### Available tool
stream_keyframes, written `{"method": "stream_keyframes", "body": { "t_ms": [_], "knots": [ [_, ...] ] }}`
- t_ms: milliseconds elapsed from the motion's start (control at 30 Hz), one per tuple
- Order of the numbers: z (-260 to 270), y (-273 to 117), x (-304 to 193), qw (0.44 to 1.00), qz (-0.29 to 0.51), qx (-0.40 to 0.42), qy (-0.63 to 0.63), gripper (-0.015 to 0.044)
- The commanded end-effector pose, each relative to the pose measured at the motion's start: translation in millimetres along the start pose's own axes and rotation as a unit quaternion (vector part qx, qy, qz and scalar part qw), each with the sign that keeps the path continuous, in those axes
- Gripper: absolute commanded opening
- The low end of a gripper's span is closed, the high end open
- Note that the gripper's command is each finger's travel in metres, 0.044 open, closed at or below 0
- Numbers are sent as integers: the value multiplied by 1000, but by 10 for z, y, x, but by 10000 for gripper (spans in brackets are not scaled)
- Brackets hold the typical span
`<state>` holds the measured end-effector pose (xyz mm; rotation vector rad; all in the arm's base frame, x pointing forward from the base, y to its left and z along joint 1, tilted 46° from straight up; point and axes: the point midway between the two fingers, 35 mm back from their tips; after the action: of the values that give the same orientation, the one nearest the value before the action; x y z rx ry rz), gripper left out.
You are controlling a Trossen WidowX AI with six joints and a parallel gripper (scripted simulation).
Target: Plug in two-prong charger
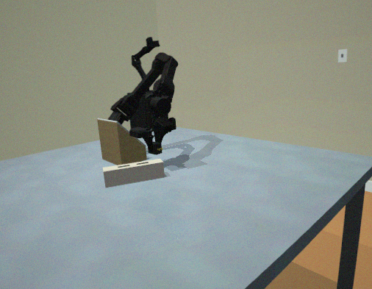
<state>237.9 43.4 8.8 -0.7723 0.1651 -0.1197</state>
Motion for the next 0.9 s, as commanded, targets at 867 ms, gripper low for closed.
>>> {"method": "stream_keyframes", "body": {
  "t_ms": [867],
  "knots": [
    [-630,177,-74,995,-1,-3,97,0]
  ]
}}
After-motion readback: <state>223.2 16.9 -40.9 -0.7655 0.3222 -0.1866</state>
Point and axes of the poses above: the point midway between the two fingers, 35 mm back from their tips, its own y axis out along the fingers, its own z axis across the jaws, x = y × z, and after that the axes turned 9 degrees about y, right-handed
